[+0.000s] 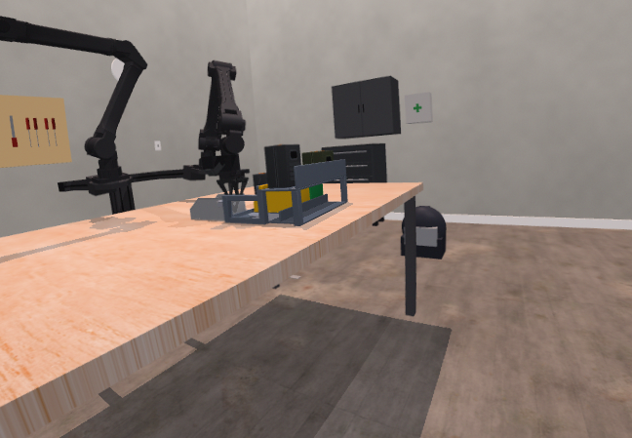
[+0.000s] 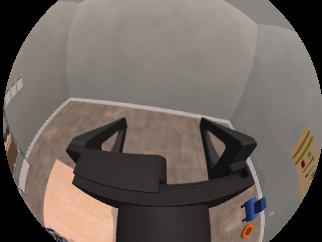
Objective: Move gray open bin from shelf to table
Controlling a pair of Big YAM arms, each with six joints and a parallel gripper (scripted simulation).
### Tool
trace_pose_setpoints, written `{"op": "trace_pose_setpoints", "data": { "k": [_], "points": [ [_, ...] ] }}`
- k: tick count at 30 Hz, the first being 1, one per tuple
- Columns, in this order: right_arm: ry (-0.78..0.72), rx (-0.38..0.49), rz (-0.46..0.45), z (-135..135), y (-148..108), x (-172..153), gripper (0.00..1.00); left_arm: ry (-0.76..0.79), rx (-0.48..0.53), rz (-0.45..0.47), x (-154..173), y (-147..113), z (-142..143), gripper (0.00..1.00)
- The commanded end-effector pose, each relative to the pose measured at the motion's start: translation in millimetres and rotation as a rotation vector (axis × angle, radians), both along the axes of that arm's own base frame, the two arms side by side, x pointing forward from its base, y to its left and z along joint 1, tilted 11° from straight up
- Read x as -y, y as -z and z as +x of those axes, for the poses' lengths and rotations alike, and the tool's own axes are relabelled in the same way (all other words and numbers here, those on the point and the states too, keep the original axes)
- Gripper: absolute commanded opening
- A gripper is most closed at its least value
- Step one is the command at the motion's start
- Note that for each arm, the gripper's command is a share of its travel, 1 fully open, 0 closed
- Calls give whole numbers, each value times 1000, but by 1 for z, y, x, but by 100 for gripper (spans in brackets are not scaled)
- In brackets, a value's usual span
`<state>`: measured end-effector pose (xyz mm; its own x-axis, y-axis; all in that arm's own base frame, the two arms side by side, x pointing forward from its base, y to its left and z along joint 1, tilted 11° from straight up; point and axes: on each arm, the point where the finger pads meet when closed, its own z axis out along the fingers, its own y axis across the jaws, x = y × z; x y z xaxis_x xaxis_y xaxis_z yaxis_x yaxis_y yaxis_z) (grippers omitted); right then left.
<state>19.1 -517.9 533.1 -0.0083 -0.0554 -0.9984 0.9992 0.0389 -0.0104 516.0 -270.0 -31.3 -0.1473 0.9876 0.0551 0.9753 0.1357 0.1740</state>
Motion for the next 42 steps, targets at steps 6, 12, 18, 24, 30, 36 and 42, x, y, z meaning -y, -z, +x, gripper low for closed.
{"op": "trace_pose_setpoints", "data": {
  "k": [6, 12, 18, 24, 30, 36, 42],
  "points": [
    [14, 11, -30, -7, -11, -7, 100, -17, 45, -24, 9, -17, 17, 43],
    [14, 11, -30, -7, -11, -7, 100, -17, 45, -24, 9, -16, 17, 43],
    [14, 11, -30, -7, -11, -7, 100, -18, 45, -23, 9, -15, 17, 43],
    [14, 11, -30, -7, -11, -7, 100, -18, 45, -23, 9, -14, 17, 43],
    [14, 11, -30, -7, -11, -7, 100, -18, 44, -23, 8, -13, 17, 43],
    [14, 11, -30, -7, -11, -7, 100, -18, 44, -23, 8, -12, 17, 43],
    [14, 11, -30, -7, -11, -7, 100, -18, 48, -25, 9, -17, 17, 43]
  ]
}}
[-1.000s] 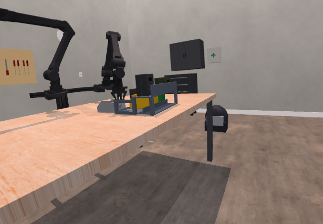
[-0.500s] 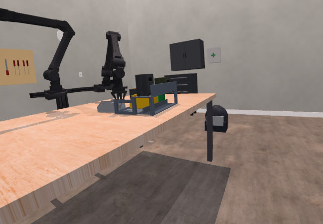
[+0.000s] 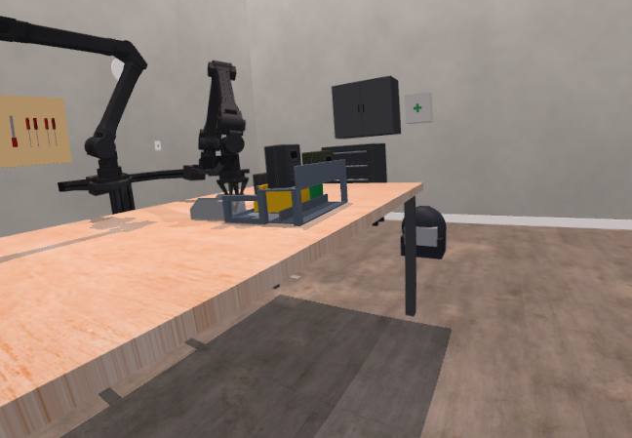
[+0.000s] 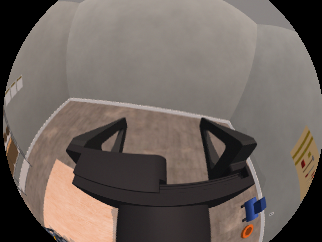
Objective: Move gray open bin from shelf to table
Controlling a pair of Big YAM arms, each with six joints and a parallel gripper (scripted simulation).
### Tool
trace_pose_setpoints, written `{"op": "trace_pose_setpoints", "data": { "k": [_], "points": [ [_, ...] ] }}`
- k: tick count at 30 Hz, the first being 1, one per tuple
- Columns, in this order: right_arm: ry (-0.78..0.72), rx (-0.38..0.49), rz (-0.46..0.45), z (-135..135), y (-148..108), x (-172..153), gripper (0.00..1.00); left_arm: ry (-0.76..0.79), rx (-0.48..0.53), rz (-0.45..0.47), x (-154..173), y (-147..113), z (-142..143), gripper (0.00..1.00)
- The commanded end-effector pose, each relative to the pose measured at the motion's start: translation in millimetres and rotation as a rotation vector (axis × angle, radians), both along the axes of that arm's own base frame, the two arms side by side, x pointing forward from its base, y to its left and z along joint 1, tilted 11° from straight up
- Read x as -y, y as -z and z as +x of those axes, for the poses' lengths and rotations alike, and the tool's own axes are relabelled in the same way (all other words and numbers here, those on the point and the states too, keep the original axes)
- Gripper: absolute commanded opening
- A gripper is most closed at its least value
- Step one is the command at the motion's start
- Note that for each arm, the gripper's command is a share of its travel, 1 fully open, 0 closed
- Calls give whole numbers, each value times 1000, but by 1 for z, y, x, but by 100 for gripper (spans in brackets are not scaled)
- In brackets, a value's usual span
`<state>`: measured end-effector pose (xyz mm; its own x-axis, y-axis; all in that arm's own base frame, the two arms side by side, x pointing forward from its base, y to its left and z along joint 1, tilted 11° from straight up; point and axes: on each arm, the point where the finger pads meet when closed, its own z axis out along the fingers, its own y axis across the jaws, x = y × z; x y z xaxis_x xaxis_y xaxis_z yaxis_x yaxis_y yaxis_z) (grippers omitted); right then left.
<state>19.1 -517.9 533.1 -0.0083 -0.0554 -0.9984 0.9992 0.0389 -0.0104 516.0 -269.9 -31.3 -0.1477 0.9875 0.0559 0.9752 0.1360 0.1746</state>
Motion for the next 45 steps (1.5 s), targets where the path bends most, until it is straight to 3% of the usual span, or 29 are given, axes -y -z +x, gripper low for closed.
{"op": "trace_pose_setpoints", "data": {
  "k": [1, 45],
  "points": [
    [14, 11, -30, -7, -11, -7, 100, -17, 49, -27, 10, -20, 17, 43],
    [14, 11, -30, -7, -11, -7, 100, -7, 66, -38, 22, -109, 4, 43]
  ]
}}
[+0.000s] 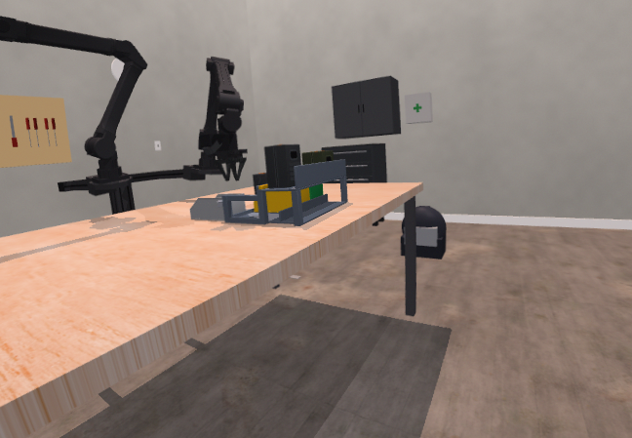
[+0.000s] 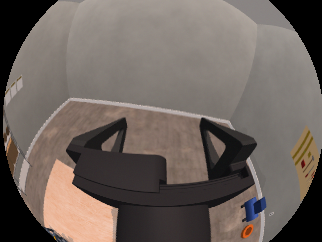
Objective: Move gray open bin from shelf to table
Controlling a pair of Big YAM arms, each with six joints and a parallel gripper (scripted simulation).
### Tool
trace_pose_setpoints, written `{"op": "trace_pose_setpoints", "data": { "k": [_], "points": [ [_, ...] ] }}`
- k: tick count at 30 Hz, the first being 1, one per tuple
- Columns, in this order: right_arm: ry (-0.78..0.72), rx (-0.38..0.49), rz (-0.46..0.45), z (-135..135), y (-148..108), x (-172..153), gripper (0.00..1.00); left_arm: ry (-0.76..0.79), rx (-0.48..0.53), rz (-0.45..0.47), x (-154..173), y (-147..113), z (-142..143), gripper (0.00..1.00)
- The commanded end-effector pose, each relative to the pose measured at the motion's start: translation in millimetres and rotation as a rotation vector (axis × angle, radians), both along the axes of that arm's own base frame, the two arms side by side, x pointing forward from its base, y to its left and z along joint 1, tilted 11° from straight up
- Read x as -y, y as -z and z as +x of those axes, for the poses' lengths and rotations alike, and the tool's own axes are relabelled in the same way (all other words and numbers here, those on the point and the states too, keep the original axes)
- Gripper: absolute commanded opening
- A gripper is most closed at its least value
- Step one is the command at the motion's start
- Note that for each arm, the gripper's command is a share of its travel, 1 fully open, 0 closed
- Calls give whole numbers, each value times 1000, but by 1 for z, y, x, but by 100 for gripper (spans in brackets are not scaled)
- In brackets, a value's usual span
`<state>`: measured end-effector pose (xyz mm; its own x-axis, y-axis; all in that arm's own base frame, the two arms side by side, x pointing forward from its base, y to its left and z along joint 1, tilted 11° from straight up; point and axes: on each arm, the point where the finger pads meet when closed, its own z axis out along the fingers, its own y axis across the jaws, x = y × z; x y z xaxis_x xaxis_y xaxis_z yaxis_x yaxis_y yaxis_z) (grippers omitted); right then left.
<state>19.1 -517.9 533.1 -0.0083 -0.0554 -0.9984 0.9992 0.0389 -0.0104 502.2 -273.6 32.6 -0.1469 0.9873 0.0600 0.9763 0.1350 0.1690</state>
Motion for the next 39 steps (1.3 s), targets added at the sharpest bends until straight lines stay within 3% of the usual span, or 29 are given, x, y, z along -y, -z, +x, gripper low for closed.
{"op": "trace_pose_setpoints", "data": {
  "k": [1, 34, 35, 39],
  "points": [
    [14, 11, -30, -7, -11, -7, 100, -8, 72, -42, 18, -46, 18, 43],
    [14, 11, -30, -7, -11, -7, 100, -5, 79, -46, 21, -56, 18, 43],
    [14, 11, -30, -7, -11, -7, 100, -5, 79, -46, 21, -56, 18, 0],
    [14, 11, -30, -7, -11, -7, 100, -4, 79, -46, 21, -57, 17, 0]
  ]
}}
